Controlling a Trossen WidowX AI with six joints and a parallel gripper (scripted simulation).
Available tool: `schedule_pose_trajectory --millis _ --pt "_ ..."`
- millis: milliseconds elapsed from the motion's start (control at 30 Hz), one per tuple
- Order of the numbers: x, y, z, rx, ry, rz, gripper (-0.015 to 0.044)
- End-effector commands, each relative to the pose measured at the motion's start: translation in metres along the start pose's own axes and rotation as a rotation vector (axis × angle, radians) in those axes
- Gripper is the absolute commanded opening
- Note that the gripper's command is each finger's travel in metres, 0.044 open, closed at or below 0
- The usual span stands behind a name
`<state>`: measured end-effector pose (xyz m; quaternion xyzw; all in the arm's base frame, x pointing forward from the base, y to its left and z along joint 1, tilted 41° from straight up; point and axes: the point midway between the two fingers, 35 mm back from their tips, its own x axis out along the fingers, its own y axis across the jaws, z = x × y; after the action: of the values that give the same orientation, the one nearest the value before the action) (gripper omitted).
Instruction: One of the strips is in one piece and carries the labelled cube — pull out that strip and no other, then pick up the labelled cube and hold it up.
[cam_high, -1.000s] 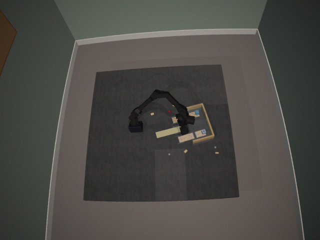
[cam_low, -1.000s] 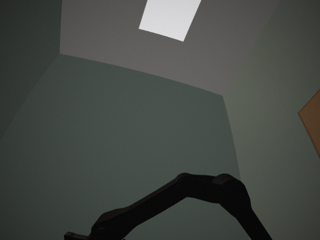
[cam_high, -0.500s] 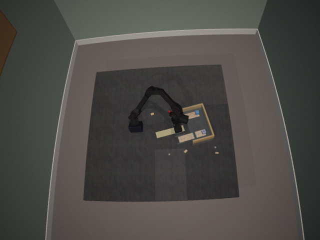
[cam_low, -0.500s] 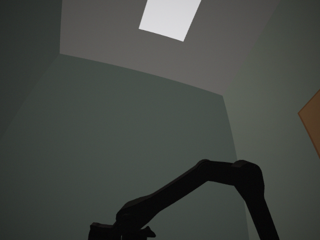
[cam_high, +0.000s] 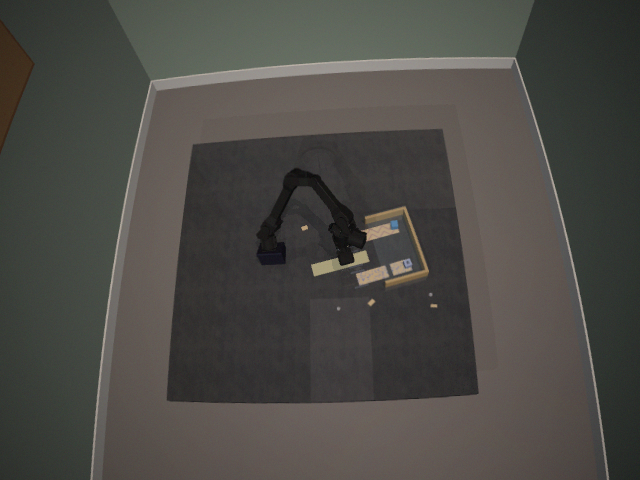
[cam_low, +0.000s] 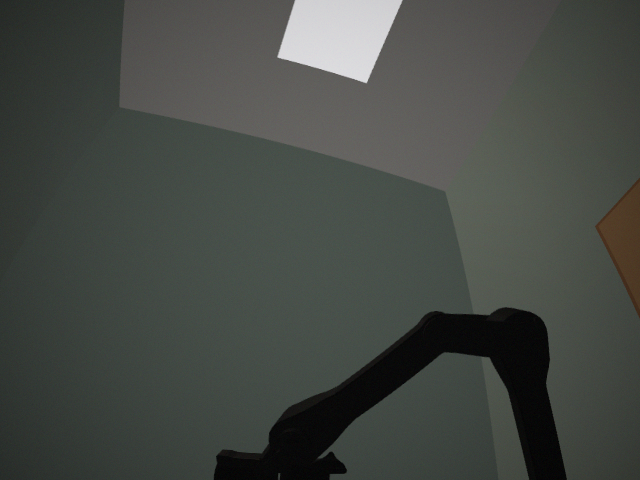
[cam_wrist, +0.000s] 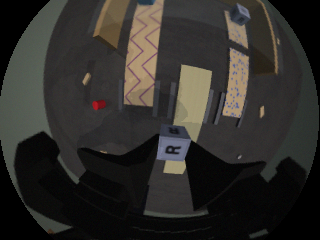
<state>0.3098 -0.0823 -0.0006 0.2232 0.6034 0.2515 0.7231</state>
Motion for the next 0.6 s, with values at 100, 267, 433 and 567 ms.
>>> schedule_pose_trajectory --millis 100,267,433,567 --pt "-0.001 0.004 -0.016 -0.004 0.000 -0.007 0.0000" --pt "-0.028 0.003 -0.015 -0.004 0.001 -0.009 0.0000" --pt "-0.037 0.004 -0.016 -0.004 0.001 -0.009 0.0000" --pt "-0.037 0.004 -0.016 -0.004 0.001 -0.009 0.0000"
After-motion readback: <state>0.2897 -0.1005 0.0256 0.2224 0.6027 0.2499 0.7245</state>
